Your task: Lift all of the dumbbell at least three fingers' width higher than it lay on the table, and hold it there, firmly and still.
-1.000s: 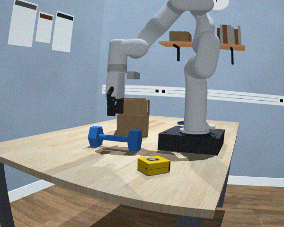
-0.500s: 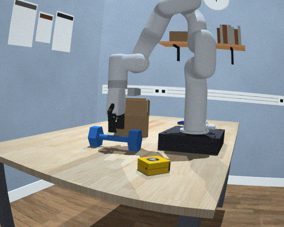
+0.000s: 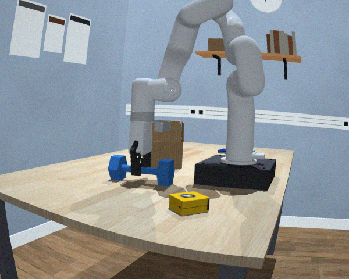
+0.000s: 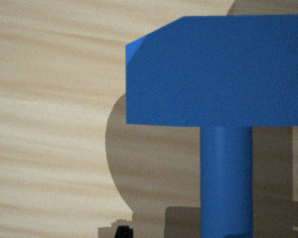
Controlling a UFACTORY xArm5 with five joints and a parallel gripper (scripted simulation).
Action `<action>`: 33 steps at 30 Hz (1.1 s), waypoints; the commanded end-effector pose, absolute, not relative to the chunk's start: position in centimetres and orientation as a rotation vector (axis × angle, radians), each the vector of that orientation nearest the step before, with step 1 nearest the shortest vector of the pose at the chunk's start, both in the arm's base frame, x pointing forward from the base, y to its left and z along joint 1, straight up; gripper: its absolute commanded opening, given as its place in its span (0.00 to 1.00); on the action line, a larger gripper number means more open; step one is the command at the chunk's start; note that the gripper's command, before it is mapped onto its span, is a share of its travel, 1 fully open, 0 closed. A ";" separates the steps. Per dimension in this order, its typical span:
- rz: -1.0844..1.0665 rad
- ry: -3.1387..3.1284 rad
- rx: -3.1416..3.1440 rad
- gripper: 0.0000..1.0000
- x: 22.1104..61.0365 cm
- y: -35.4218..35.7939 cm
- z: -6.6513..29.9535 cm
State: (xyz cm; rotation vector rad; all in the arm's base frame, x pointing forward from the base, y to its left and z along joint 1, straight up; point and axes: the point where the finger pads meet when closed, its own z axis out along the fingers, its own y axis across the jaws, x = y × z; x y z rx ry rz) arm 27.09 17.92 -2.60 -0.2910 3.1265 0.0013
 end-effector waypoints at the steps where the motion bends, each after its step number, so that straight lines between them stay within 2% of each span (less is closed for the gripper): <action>1: 0.002 3.125 -0.291 1.00 27.1 18.0 -2.6; 3: 0.002 3.125 -0.291 1.00 27.1 18.0 -2.6; 4: 0.002 3.125 -0.291 0.00 27.1 18.0 -2.6; 33: 0.002 3.125 -0.291 0.00 27.2 18.0 -2.0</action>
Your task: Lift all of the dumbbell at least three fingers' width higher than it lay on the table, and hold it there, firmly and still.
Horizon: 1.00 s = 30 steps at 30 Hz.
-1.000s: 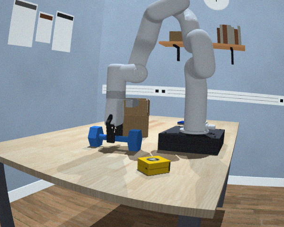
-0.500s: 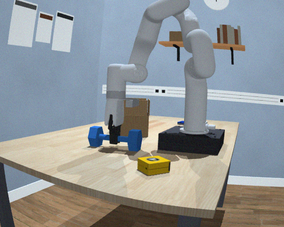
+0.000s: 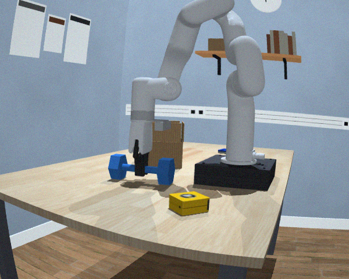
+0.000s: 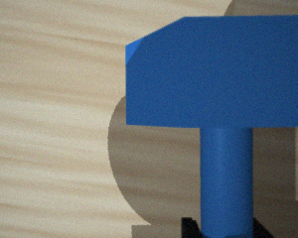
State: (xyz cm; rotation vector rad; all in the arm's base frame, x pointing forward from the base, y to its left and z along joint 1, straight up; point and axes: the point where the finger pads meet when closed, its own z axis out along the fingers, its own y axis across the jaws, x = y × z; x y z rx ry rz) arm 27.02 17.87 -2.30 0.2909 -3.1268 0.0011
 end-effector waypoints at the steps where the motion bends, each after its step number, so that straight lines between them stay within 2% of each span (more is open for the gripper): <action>1: -0.002 -3.131 0.291 0.00 27.2 18.0 -1.9; 12: -0.003 -3.131 0.291 0.00 27.2 18.0 -0.2; 30: -0.003 -3.131 0.291 0.00 27.2 18.0 4.6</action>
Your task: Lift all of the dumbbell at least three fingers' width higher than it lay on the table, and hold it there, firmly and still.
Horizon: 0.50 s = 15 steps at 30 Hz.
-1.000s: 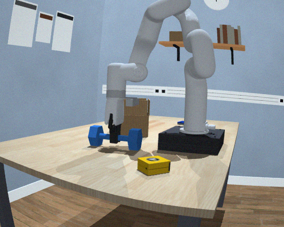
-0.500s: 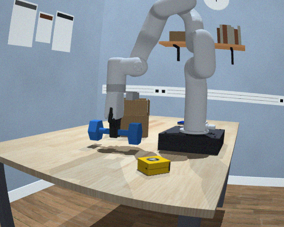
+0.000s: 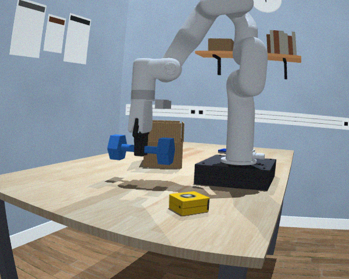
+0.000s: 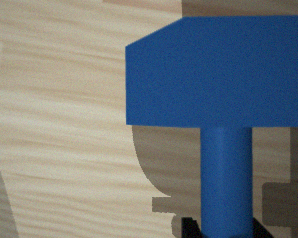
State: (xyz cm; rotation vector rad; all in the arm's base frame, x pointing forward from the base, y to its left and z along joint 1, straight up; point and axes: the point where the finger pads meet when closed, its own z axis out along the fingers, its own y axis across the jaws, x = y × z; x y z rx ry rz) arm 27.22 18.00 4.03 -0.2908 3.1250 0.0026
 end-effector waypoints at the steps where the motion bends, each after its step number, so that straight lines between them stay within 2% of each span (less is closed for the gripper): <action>1: 0.003 3.125 -0.291 0.00 27.2 18.0 4.9; 15: 0.003 3.125 -0.291 0.00 27.2 18.0 8.6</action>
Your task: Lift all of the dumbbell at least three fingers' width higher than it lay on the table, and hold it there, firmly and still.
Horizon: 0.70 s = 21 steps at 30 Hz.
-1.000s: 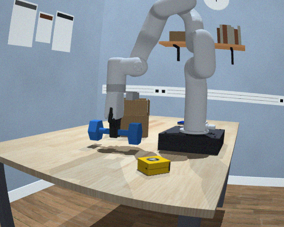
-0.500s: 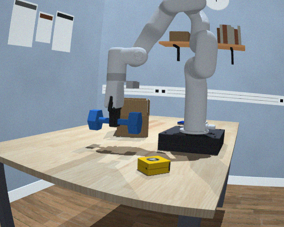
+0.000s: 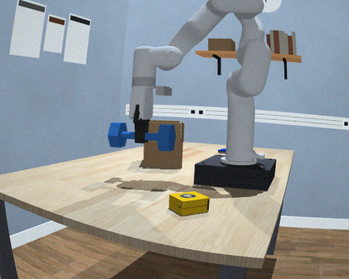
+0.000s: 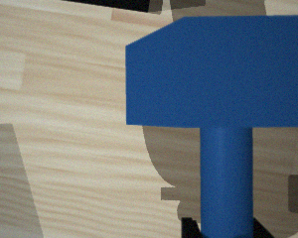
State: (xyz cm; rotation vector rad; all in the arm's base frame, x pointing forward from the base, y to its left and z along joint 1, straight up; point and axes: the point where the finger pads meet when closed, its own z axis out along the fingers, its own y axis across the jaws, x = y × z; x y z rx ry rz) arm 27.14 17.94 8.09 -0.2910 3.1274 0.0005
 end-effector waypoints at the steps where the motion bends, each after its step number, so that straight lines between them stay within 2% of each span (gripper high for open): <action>1: 0.003 3.125 -0.291 0.00 27.2 18.0 8.6; 21: 0.003 3.125 -0.291 0.00 27.2 17.9 10.4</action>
